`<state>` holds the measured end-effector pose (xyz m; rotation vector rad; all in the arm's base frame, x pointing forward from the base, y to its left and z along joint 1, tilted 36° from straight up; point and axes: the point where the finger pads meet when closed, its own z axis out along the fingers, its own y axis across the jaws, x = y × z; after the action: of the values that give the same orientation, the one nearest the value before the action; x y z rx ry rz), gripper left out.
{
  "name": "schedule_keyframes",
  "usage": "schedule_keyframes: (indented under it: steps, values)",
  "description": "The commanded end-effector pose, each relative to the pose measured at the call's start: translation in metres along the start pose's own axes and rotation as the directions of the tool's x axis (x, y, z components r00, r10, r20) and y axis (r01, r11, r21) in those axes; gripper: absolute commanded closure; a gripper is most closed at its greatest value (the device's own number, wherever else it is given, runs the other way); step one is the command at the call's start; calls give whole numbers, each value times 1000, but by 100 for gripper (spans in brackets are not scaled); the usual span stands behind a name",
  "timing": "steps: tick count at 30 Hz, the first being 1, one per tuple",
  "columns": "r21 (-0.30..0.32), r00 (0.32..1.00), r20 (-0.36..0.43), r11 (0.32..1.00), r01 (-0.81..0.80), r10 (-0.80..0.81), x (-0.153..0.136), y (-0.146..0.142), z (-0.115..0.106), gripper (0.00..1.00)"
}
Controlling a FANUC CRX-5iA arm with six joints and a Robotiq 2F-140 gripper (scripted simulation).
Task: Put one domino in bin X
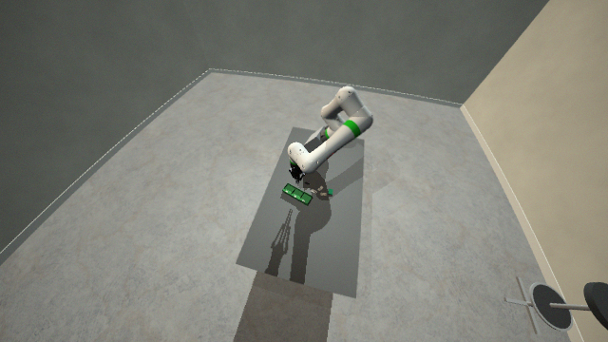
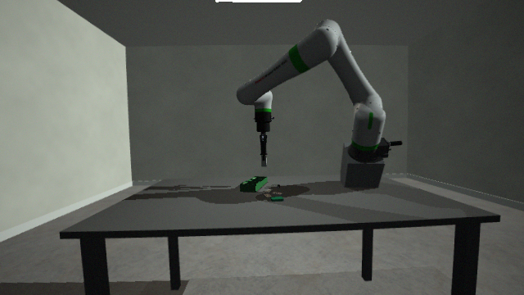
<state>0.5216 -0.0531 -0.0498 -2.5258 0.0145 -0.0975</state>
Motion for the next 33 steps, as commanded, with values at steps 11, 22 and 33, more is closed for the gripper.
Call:
schedule_keyframes:
  steps: [11, 22, 33]
  values:
    - [2, 1000, 1, 1000, 1, -1, 37, 77, 42, 95]
    - [2, 1000, 1, 1000, 1, -1, 37, 77, 55, 95]
    - [2, 1000, 1, 1000, 1, -1, 37, 77, 84, 95]
